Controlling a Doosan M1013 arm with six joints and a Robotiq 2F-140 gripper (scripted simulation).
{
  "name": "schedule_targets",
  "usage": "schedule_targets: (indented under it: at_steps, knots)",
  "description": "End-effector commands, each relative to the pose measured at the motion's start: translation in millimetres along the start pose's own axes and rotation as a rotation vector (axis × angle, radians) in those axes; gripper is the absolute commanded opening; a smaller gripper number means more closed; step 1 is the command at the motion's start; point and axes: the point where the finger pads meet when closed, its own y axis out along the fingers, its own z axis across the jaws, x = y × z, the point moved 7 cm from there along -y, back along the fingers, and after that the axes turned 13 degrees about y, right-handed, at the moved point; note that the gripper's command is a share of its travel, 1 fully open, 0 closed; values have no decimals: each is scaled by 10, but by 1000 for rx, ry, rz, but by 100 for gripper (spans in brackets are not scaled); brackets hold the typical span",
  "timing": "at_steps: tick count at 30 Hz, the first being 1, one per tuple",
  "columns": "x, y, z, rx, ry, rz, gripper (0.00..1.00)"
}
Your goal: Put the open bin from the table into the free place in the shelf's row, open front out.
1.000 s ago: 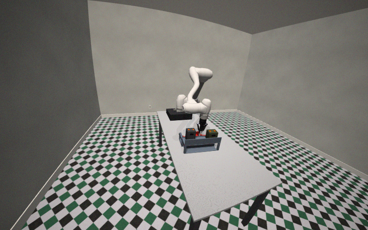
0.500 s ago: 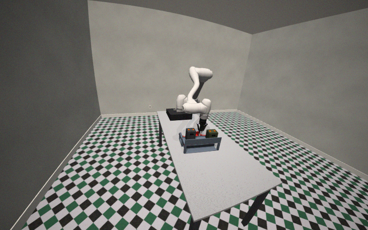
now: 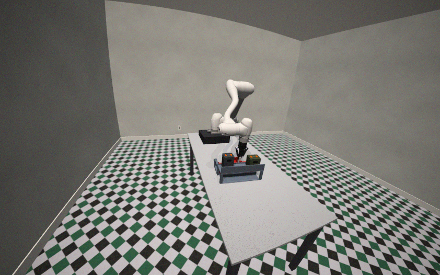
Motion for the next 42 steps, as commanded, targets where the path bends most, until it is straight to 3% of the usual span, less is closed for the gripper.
schedule_targets:
  at_steps: [1, 2, 42]
  knots:
    - [0, -2, 0, 0, 0, 0, 0]
    - [0, -2, 0, 0, 0, 0, 6]
    - [0, -2, 0, 0, 0, 0, 6]
